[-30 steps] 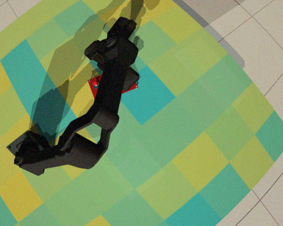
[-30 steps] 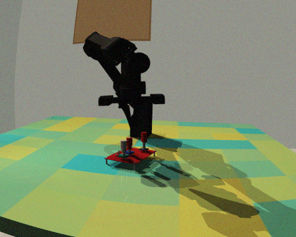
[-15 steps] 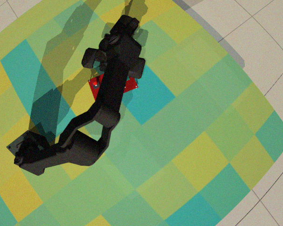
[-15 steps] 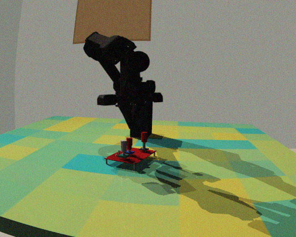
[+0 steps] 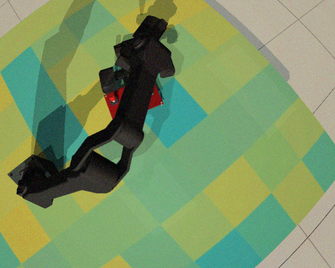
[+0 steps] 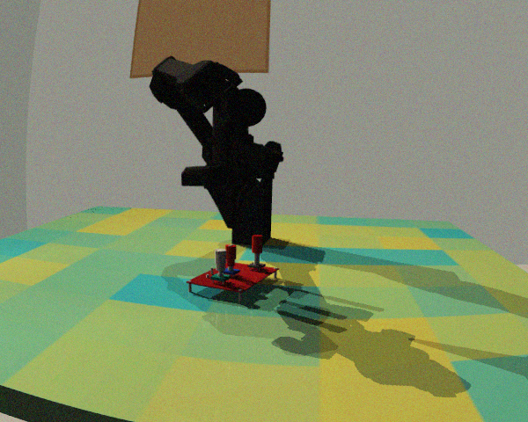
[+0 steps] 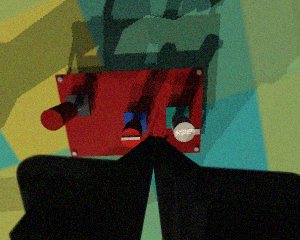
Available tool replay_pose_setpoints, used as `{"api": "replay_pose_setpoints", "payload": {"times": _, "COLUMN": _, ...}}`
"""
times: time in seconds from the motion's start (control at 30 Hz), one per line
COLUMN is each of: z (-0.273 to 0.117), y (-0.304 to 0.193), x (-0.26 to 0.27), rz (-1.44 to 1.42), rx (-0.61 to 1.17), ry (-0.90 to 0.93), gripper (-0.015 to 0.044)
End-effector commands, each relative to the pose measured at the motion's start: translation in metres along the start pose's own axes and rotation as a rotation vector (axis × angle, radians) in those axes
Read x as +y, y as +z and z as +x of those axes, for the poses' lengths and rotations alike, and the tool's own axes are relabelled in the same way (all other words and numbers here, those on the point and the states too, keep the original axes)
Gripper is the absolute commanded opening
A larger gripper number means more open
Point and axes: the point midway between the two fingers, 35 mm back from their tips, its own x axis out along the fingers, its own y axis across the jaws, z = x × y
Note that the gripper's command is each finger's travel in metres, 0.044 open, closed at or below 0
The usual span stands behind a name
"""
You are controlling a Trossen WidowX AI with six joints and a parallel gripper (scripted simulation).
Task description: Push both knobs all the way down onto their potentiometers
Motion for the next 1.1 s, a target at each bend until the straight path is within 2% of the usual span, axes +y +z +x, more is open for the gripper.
{"api": "replay_pose_setpoints", "payload": {"times": 0.0, "z": -0.002, "y": 0.0, "x": -0.004, "rz": -0.117, "rx": 0.003, "ry": -0.006, "gripper": 0.0}}
{"api": "replay_pose_setpoints", "payload": {"times": 1.07, "z": -0.01, "y": -0.001, "x": -0.019, "rz": -1.219, "rx": 0.028, "ry": 0.014, "gripper": 0.0}}
